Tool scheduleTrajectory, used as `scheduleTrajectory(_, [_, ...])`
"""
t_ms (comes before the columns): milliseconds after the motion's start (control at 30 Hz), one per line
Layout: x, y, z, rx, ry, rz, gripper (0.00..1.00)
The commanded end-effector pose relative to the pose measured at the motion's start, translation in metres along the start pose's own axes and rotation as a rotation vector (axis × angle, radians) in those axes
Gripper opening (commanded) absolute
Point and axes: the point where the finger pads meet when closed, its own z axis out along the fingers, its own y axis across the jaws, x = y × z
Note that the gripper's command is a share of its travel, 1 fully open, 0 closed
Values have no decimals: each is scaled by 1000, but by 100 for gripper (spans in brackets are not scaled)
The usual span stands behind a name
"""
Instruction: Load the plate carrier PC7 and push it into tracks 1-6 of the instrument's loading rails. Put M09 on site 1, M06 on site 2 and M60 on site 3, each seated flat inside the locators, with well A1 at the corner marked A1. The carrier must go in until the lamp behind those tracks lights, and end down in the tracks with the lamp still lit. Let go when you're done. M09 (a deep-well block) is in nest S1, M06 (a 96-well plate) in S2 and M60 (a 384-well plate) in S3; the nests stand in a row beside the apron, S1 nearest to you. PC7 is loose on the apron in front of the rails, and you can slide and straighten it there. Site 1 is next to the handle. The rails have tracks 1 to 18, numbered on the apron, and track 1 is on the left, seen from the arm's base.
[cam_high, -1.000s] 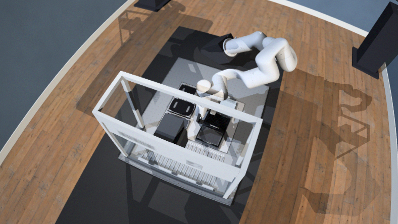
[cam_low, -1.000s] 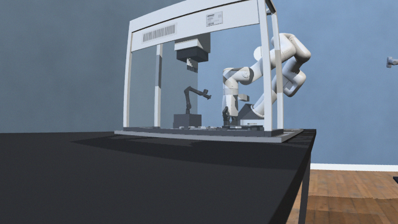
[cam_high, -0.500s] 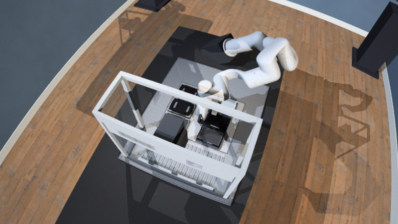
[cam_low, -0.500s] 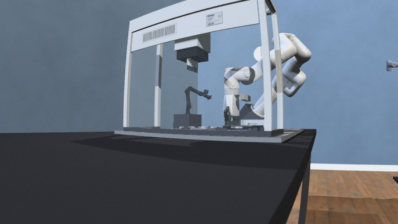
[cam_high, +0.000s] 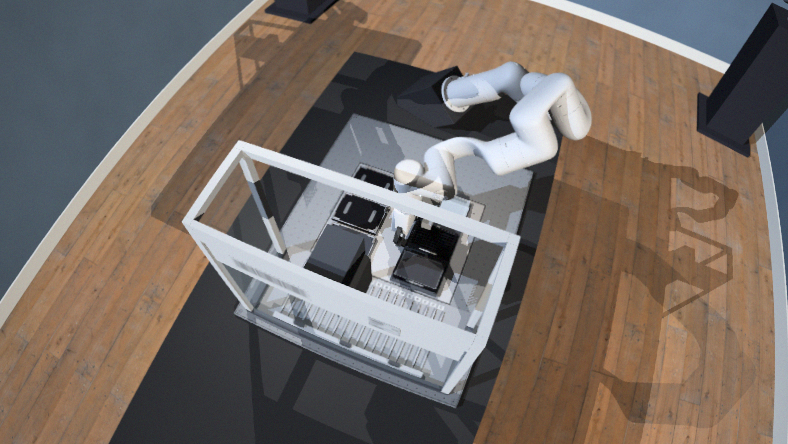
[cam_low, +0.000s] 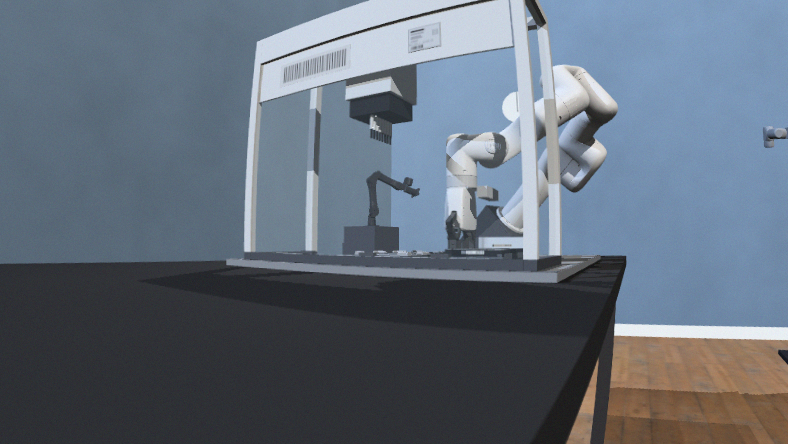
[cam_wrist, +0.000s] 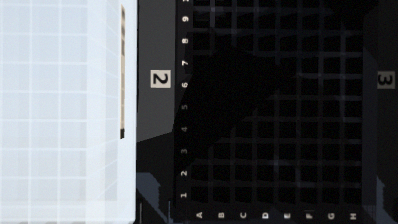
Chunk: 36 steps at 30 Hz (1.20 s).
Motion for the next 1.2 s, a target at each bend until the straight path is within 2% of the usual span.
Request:
scheduleTrajectory(0, [1, 1, -2, -4, -1, 0, 100])
scheduleTrajectory(1167, [16, 1, -2, -4, -1, 0, 100])
